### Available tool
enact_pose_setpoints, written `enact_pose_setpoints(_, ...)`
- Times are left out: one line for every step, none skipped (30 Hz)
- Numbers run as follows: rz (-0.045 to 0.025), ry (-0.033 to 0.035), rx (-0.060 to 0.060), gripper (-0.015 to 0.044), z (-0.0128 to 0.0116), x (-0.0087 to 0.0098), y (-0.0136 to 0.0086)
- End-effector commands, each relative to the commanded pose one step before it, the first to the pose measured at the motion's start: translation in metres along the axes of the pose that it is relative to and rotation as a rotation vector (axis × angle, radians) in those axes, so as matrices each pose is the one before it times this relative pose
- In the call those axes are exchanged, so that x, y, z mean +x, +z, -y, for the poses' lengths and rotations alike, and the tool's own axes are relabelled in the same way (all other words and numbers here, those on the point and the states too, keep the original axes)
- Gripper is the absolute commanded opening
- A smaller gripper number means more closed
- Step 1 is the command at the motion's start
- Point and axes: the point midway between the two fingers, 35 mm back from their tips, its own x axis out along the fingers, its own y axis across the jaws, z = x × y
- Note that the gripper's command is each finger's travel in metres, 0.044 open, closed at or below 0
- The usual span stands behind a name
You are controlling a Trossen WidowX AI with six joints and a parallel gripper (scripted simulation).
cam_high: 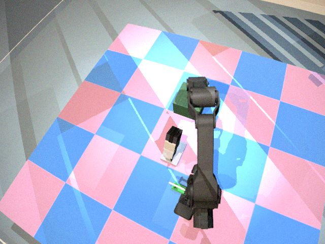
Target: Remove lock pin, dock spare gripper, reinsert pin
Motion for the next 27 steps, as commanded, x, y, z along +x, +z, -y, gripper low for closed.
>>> enact_pose_setpoints(0.00131,0.00339,-0.0047,0.018,-0.00108,0.00615,0.00163)
enact_pose_setpoints(0.0,0.0,0.0,0.018,0.00002,0.0016,0.00046)
enact_pose_setpoints(0.0,0.0,0.0,0.018,0.00002,0.0016,0.00045)
enact_pose_setpoints(0.0,0.0,0.0,0.018,0.00001,0.0016,0.00045)
enact_pose_setpoints(0.0,0.0,0.0,0.018,0.0,0.0016,0.00045)
enact_pose_setpoints(0.0,0.0,0.0,0.018,0.0,0.0016,0.00045)
enact_pose_setpoints(0.0,0.0,0.0,0.018,-0.00001,0.0016,0.00044)
enact_pose_setpoints(0.0,0.0,0.0,0.018,-0.00002,0.0016,0.00044)
enact_pose_setpoints(0.0,0.0,0.0,0.018,-0.00002,0.0016,0.00044)
enact_pose_setpoints(0.0,0.00001,0.0,0.018,-0.00003,0.0016,0.00043)
enact_pose_setpoints(0.0,0.00001,0.0,0.018,-0.00004,0.0016,0.00043)
enact_pose_setpoints(0.0,0.00001,0.0,0.018,-0.00004,0.0016,0.00043)
enact_pose_setpoints(0.0,0.00001,0.0,0.018,-0.00005,0.0016,0.00042)
enact_pose_setpoints(0.0,0.00001,0.0,0.018,-0.00006,0.00159,0.00042)
enact_pose_setpoints(-0.00001,0.00001,0.0,0.018,-0.00006,0.00159,0.00042)
enact_pose_setpoints(-0.00001,0.00001,0.0,0.018,-0.00007,0.00159,0.00041)
enact_pose_setpoints(-0.00001,0.00001,0.0,0.018,-0.00008,0.00159,0.00041)
enact_pose_setpoints(-0.00001,0.00001,0.0,0.018,-0.00008,0.00159,0.00041)
enact_pose_setpoints(-0.00001,0.00001,0.0,0.018,-0.00009,0.00159,0.00041)
enact_pose_setpoints(-0.00001,0.00001,0.0,0.018,-0.00008,0.0013,0.00033)
enact_pose_setpoints(0.0,0.00001,0.0,0.018,-0.00005,0.00079,0.0002)
enact_pose_setpoints(0.0,0.0,0.0,0.018,-0.00002,0.00026,0.00007)
enact_pose_setpoints(0.0,0.0,0.0,0.018,0.0,0.0,0.0)
enact_pose_setpoints(0.0,0.0,0.0,0.018,0.0,0.0,0.0)
enact_pose_setpoints(0.0,0.0,0.0,0.0154,0.0,0.0,0.0)
enact_pose_setpoints(0.0,0.0,0.0,0.0127,0.0,0.0,0.0)
enact_pose_setpoints(0.0,0.0,0.0,0.0101,0.0,0.0,0.0)
